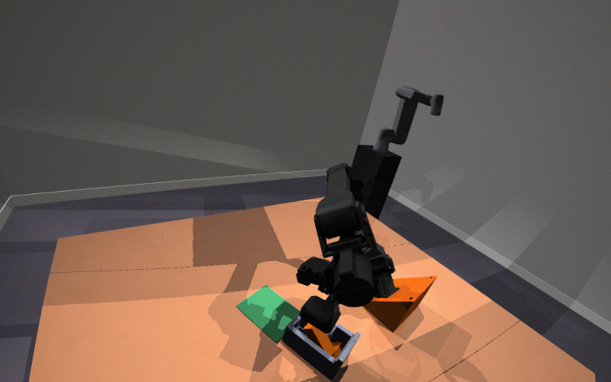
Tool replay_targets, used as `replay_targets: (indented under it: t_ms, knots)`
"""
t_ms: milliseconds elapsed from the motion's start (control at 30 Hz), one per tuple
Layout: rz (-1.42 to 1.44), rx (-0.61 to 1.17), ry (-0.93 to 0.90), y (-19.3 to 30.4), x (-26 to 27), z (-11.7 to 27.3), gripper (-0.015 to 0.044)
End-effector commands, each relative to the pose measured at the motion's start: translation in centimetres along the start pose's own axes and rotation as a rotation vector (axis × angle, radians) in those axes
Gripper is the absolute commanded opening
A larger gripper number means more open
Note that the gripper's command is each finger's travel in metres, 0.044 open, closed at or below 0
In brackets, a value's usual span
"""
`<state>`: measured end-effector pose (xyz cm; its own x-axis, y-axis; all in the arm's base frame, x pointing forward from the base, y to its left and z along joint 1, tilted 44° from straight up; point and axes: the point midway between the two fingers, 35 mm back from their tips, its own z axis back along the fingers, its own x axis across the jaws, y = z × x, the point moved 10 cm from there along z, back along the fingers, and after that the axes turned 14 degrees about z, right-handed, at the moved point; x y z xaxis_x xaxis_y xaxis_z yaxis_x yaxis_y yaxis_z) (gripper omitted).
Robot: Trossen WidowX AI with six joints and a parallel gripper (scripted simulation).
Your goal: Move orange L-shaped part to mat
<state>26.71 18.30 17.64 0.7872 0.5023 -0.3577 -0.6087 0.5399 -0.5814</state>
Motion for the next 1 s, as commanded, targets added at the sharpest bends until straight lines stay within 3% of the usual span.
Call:
replay_targets:
  t_ms: [0,967]
  knots:
    - [-0.102,-0.004,0.002,-0.5,-0.2,0.0,0.028]
    - [-0.102,-0.005,0.001,-0.6,-0.1,-5.4,0.028]
